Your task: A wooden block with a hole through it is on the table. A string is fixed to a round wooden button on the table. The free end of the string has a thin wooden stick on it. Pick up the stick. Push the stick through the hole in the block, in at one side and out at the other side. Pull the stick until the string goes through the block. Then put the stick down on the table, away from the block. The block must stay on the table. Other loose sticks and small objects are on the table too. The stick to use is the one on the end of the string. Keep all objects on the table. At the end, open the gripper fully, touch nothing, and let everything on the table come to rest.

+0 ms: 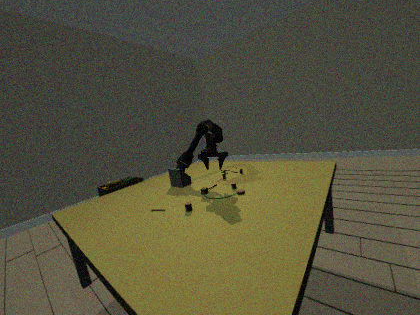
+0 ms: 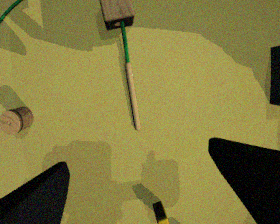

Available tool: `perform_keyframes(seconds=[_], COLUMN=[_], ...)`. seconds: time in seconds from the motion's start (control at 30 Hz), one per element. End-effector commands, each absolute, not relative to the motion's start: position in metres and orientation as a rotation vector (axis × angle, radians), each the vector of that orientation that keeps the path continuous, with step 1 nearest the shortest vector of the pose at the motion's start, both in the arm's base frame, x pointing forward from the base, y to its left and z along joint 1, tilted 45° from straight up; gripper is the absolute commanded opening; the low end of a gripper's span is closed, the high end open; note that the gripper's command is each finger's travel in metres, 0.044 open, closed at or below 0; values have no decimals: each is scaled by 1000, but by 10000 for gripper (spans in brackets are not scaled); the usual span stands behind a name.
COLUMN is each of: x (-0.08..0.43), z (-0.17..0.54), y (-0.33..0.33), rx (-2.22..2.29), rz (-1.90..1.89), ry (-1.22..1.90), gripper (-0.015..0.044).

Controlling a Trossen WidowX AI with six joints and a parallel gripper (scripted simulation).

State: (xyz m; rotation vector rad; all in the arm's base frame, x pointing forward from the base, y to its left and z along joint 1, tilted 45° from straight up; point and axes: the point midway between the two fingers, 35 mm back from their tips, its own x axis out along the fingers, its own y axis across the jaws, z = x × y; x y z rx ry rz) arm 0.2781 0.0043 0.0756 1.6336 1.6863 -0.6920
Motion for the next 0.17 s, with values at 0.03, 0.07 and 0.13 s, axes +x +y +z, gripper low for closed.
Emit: perform_keyframes(seconds=[0.03,0.07,0.13], x=[278,278,278], z=[76,76,76], y=[4,4,4], rx=[1634,1634,1634], rz=[-692,-692,-692], ry=[1686,1686,1686], gripper=[440,440,440])
